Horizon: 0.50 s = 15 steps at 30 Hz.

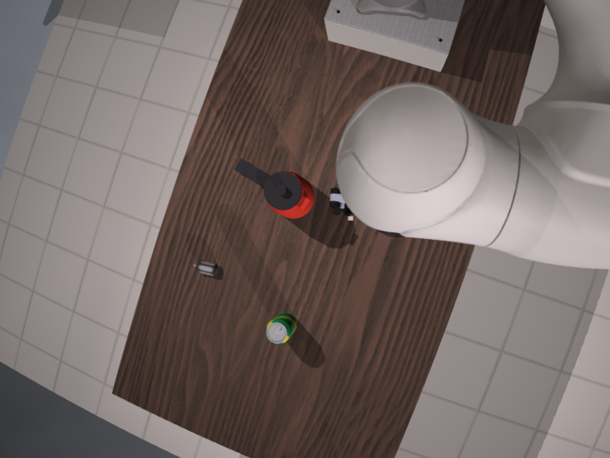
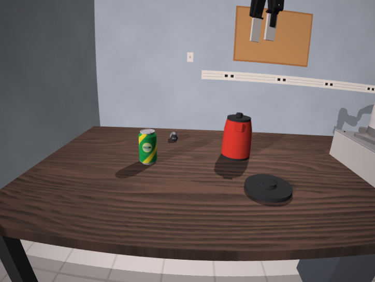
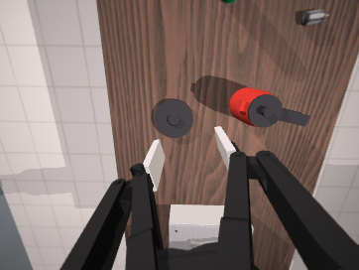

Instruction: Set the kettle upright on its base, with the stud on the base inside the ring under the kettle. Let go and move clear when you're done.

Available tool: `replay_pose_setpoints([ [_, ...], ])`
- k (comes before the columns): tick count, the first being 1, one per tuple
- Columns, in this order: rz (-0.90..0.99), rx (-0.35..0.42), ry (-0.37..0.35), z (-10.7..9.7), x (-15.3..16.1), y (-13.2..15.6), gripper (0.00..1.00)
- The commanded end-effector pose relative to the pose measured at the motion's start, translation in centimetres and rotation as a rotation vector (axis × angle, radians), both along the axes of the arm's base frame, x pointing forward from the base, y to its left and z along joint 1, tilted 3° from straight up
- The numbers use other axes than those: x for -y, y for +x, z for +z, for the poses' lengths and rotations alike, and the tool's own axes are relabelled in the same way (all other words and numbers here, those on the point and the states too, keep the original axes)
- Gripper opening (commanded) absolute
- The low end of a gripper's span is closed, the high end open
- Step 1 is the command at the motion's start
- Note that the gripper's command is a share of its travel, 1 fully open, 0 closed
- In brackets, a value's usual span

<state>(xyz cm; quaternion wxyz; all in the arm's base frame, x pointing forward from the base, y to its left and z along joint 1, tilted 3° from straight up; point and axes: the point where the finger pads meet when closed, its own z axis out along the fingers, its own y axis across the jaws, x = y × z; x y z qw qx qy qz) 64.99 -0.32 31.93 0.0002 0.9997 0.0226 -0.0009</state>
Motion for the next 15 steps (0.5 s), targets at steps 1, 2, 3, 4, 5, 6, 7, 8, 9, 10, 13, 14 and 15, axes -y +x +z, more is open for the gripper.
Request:
replay_pose_setpoints([
  [1, 0.014, 0.001, 0.001, 0.02, 0.09, 0.02, 0.52],
  [2, 0.020, 0.001, 0.001, 0.00, 0.14, 0.02, 0.52],
  [3, 0.026, 0.001, 0.001, -0.03, 0.18, 0.02, 0.52],
  [4, 0.032, 0.001, 0.001, -0.05, 0.22, 0.03, 0.52],
  [5, 0.039, 0.001, 0.001, -0.08, 0.27, 0.03, 0.52],
  [6, 0.039, 0.001, 0.001, -0.08, 0.27, 0.03, 0.52],
  [7, 0.039, 0.001, 0.001, -0.08, 0.27, 0.03, 0.52],
  [8, 0.046, 0.001, 0.001, -0.11, 0.32, 0.03, 0.52],
  [9, 0.054, 0.001, 0.001, -0.14, 0.37, 0.03, 0.52],
  [10, 0.061, 0.001, 0.001, -0.17, 0.43, 0.03, 0.52],
  [13, 0.087, 0.000, 0.001, -0.27, 0.60, 0.03, 0.52],
  [14, 0.096, 0.000, 0.001, -0.31, 0.67, 0.03, 0.52],
  [15, 0.106, 0.000, 0.001, -0.35, 0.74, 0.03, 0.52],
])
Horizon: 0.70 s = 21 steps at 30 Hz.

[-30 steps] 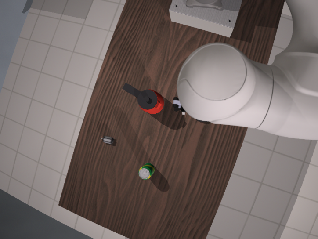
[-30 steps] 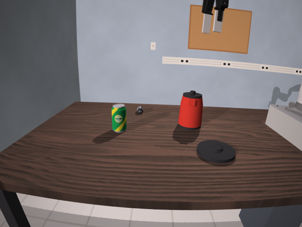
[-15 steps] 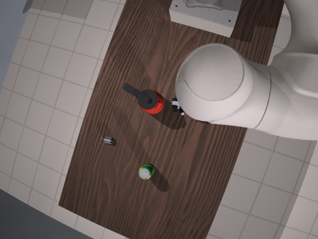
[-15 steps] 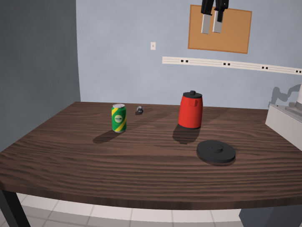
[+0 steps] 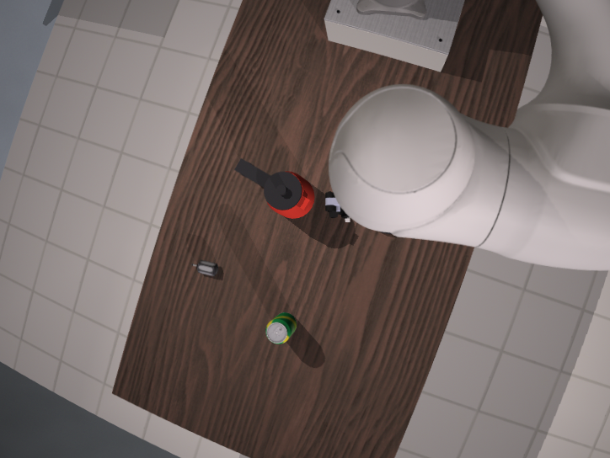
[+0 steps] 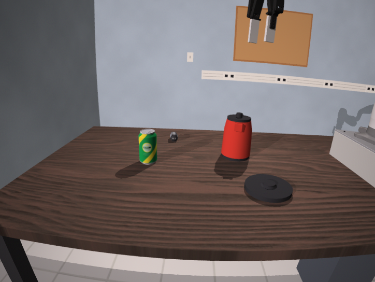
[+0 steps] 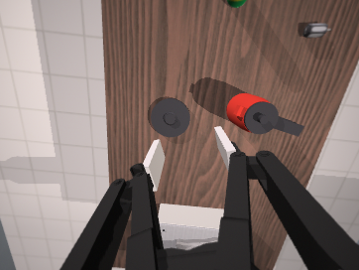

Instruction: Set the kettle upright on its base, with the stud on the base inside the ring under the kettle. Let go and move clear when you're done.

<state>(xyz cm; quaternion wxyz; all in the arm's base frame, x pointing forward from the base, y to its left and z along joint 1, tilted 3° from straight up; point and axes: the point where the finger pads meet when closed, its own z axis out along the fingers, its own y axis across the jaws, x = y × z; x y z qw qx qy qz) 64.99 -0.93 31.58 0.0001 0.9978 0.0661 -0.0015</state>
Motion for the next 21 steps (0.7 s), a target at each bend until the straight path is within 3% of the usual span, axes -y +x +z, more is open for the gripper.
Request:
replay_pose_setpoints([
  [1, 0.028, 0.001, 0.001, 0.0, 0.2, 0.0, 0.52],
  [21, 0.273, -0.002, 0.002, -1.0, 1.9, 0.0, 0.52],
])
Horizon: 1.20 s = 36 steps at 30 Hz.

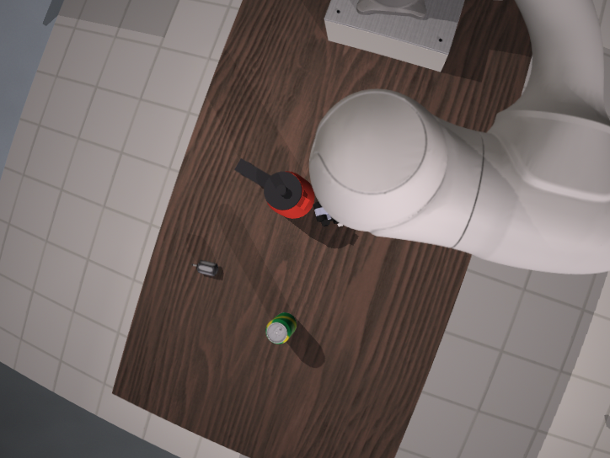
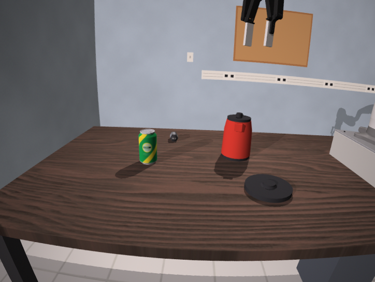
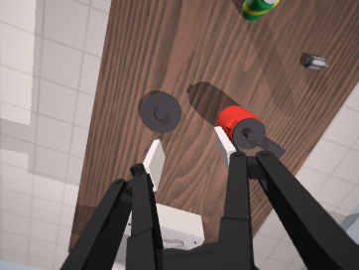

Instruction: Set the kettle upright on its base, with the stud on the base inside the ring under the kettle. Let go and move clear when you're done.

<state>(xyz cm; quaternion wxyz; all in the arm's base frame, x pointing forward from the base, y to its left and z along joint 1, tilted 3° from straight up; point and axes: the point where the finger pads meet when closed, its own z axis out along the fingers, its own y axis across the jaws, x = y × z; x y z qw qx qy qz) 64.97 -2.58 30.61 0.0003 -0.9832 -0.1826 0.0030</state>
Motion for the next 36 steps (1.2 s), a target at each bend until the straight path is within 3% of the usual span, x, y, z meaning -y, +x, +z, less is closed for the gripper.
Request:
replay_pose_setpoints([
  [1, 0.055, 0.001, 0.002, -0.1, 0.4, 0.0, 0.52],
  [22, 0.404, -0.003, 0.005, -1.6, 2.8, -0.1, 0.52],
  [36, 0.763, -0.006, 0.011, -3.0, 5.3, -0.4, 0.52],
])
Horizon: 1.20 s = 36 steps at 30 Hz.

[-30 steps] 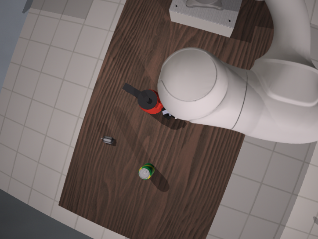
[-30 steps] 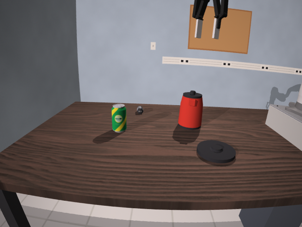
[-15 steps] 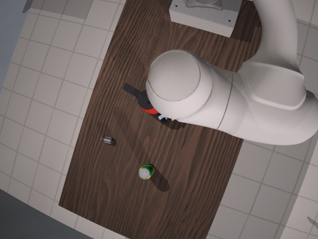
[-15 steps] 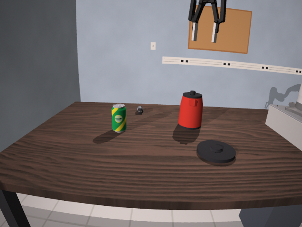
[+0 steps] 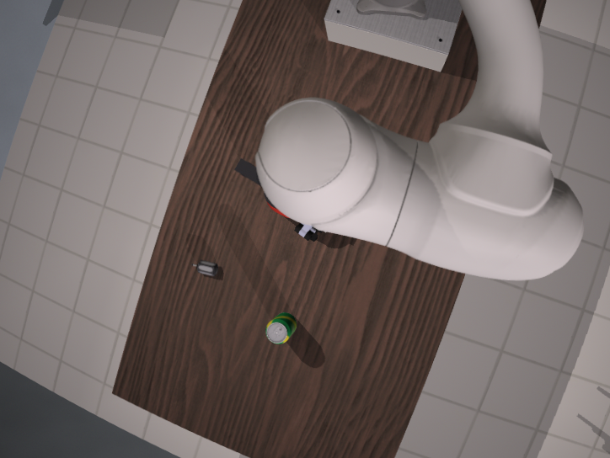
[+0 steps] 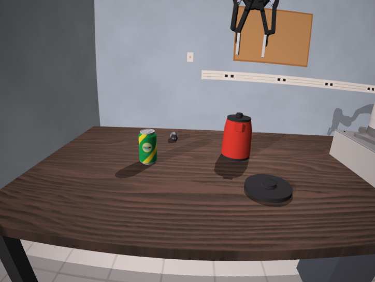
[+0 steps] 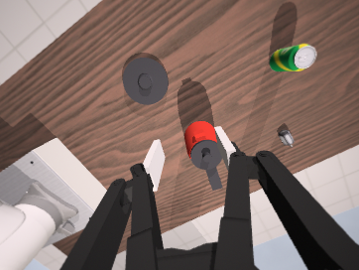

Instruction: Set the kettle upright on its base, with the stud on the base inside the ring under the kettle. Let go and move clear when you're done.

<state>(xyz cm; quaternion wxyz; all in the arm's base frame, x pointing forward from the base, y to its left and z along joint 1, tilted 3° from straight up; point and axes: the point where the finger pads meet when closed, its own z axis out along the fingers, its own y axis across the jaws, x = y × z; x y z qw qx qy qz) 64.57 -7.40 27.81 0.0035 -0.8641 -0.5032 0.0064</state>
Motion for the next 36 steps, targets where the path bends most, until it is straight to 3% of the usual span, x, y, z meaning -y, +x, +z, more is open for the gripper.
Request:
replay_pose_setpoints([
  [1, 0.103, 0.001, 0.005, -0.3, 0.7, -0.1, 0.52],
  [36, 1.013, -0.004, 0.028, -4.0, 6.9, -1.4, 0.52],
])
